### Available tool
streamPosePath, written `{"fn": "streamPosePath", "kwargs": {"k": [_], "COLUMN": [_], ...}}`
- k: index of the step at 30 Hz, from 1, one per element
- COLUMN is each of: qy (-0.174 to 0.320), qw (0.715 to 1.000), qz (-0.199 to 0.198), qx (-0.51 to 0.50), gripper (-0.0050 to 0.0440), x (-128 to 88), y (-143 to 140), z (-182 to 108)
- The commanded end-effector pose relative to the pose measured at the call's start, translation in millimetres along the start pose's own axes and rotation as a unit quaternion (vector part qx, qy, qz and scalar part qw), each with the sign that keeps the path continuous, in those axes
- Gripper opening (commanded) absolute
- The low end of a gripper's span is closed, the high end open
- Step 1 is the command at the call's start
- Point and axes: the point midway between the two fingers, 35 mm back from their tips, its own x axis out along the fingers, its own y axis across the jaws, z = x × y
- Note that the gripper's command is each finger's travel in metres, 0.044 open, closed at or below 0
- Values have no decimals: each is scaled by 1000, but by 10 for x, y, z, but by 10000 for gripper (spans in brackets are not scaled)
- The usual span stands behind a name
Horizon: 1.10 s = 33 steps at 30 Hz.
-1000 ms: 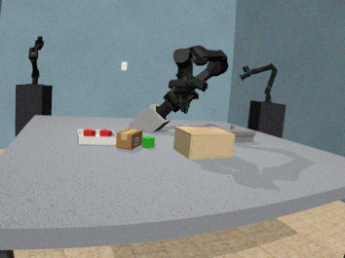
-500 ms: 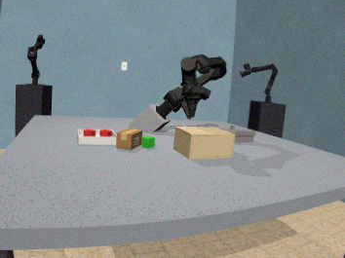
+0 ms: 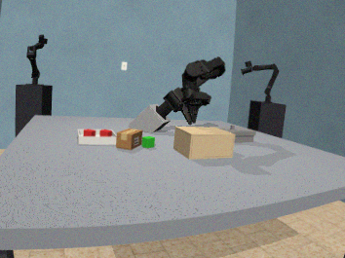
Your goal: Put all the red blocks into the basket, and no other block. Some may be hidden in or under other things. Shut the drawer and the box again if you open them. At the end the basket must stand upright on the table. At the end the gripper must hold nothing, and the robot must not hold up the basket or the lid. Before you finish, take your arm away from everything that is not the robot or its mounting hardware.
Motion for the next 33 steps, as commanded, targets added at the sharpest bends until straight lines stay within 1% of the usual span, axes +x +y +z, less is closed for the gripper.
{"fn": "streamPosePath", "kwargs": {"k": [1, 9, 11, 16, 23, 24, 33], "qy": [0, 0, 0, 0, 0, 0, 0], "qw": [1000, 1000, 1000, 1000, 1000, 1000, 1000], "qz": [2, 2, 2, 2, 2, 2, 2], "qx": [3, 3, 3, 3, 3, 3, 3], "gripper": [148, 148, 148, 148, 148, 0, 0], "x": [121, 334, 334, 467, 474, 474, 474], "y": [22, 23, 23, 24, 24, 24, 24], "z": [-3, -3, -3, -3, -3, -3, -3]}}
